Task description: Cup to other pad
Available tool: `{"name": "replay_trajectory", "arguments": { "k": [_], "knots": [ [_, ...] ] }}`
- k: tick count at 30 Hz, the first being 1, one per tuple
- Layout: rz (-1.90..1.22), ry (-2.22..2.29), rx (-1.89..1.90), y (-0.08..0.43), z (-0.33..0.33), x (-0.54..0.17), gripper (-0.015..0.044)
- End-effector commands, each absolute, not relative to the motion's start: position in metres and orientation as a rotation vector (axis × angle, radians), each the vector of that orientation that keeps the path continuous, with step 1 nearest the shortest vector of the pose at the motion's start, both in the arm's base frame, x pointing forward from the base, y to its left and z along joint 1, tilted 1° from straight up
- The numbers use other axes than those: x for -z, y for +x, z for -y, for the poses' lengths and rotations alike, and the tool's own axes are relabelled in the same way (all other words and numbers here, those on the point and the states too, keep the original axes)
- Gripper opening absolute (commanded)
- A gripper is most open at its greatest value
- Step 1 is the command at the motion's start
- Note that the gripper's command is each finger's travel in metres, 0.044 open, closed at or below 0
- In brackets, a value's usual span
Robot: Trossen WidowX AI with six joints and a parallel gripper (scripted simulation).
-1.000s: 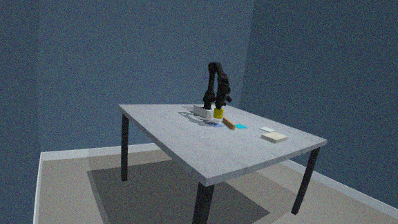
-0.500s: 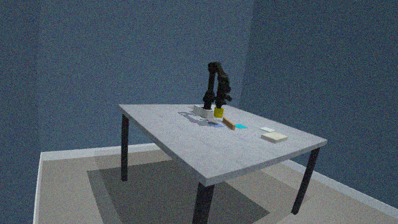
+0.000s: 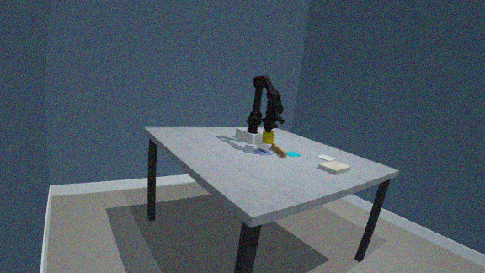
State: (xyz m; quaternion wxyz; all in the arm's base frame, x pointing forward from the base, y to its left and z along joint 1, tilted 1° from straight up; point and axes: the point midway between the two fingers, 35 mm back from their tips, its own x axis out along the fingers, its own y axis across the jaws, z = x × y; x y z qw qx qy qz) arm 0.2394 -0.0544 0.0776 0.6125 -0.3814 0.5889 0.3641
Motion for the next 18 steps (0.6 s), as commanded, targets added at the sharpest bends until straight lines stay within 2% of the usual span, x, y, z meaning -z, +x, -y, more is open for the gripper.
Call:
{"name": "replay_trajectory", "arguments": {
  "k": [1,18],
  "knots": [
    [-1.36,-0.881,-0.835,0.242,0.049,-0.078,0.0],
    [-1.36,-0.879,-0.834,0.252,0.02,-0.079,0.0]
  ]
}}
